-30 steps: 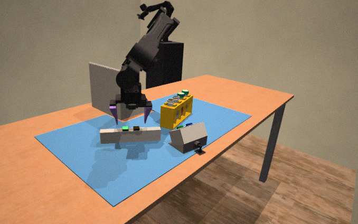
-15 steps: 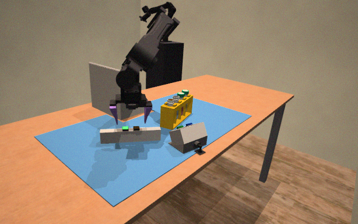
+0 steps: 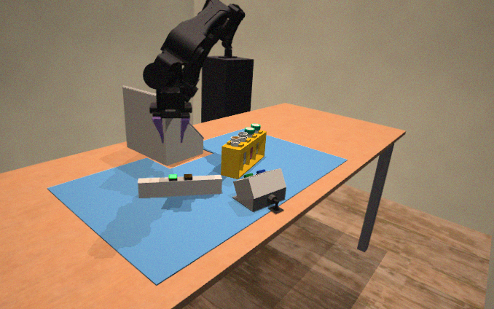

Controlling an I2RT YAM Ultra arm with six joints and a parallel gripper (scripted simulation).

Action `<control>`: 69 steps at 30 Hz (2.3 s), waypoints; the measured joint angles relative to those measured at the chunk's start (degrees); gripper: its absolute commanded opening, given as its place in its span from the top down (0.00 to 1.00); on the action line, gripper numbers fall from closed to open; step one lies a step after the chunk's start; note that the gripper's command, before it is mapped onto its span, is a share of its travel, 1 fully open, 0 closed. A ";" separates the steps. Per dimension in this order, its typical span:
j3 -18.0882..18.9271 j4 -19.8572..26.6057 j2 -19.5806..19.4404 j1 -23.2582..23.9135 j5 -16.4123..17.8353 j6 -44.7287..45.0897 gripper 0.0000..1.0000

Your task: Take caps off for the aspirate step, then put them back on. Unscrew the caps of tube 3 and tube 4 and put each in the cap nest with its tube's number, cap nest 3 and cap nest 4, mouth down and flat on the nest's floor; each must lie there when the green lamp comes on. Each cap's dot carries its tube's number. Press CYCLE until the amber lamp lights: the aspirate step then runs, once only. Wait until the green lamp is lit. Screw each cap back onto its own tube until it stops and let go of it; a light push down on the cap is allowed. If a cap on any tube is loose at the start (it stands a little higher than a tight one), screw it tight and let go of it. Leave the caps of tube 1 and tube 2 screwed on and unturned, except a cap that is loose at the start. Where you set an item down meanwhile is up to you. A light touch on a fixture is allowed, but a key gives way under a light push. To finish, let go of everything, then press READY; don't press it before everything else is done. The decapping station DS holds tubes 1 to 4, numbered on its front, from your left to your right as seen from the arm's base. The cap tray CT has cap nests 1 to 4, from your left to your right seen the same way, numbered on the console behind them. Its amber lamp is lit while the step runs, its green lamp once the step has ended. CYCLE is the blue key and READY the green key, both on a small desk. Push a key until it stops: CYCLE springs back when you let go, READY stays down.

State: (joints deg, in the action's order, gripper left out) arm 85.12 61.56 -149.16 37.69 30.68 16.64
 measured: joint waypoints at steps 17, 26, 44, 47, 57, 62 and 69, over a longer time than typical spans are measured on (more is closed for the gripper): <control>-3.82 -0.07 1.20 0.26 -1.42 2.62 0.53; -8.26 -7.39 -0.55 -2.51 0.15 0.24 0.53; -14.01 -23.69 -7.39 -9.86 4.11 -6.73 0.53; -13.97 -24.63 -7.21 -9.79 4.35 -7.19 0.53; -13.99 -25.81 -7.32 -9.79 4.63 -7.69 0.53; -14.32 -26.27 -7.52 -9.92 4.72 -7.93 0.53; -14.67 -27.10 -7.87 -10.25 4.90 -8.26 0.53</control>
State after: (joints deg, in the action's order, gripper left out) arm 70.46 34.46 -157.03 27.44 35.57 8.38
